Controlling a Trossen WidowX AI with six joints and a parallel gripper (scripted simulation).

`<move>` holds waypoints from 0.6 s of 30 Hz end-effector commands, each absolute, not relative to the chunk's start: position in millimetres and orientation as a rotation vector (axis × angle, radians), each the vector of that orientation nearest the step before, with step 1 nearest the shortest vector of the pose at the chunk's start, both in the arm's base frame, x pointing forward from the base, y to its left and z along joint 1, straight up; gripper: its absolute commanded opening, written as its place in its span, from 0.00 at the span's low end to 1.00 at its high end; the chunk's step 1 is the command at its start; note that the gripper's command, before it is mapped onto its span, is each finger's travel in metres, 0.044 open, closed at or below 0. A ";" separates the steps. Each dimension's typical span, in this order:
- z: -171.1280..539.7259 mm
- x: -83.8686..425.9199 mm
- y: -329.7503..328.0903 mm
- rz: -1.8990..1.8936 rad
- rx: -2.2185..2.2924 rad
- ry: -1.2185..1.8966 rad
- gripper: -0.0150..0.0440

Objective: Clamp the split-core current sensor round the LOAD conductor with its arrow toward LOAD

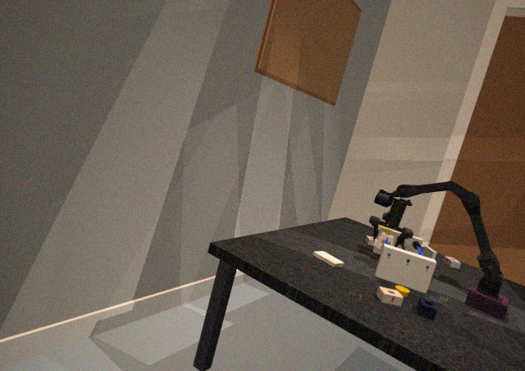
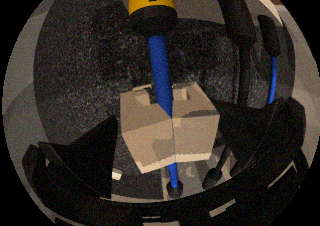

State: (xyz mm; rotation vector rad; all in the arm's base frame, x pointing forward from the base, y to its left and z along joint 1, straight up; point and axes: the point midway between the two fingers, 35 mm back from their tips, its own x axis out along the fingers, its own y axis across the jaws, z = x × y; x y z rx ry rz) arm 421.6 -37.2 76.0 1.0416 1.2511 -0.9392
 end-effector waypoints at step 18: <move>64.6 422.2 -37.1 -0.940 1.041 1.253 0.89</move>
